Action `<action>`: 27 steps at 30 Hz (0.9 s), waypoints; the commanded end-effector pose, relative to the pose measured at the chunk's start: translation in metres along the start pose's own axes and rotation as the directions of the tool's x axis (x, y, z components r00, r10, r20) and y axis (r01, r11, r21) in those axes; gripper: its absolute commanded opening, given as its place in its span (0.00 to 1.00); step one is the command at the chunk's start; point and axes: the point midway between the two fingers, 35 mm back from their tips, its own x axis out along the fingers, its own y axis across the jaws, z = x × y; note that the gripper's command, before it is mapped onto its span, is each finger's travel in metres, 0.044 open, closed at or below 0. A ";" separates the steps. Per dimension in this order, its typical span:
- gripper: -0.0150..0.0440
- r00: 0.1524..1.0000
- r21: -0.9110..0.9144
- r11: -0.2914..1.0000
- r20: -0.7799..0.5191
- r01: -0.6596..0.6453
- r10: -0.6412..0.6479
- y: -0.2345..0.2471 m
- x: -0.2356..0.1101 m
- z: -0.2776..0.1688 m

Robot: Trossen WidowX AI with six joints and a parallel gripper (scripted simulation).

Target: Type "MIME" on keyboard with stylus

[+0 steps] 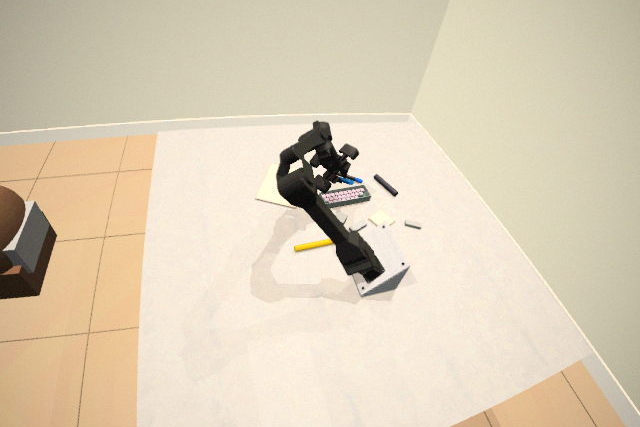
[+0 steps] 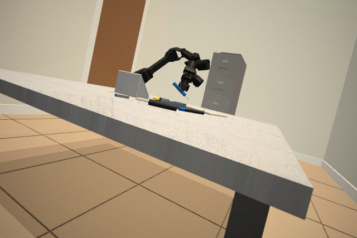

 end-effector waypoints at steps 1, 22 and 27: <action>0.25 0.998 -0.064 0.998 -0.055 0.015 -0.018 -0.010 0.003 0.001; 0.25 0.917 -0.453 0.886 -0.387 -0.094 -0.100 -0.061 0.020 -0.008; 0.25 0.880 -0.527 0.834 -0.460 -0.163 -0.119 -0.072 0.023 -0.011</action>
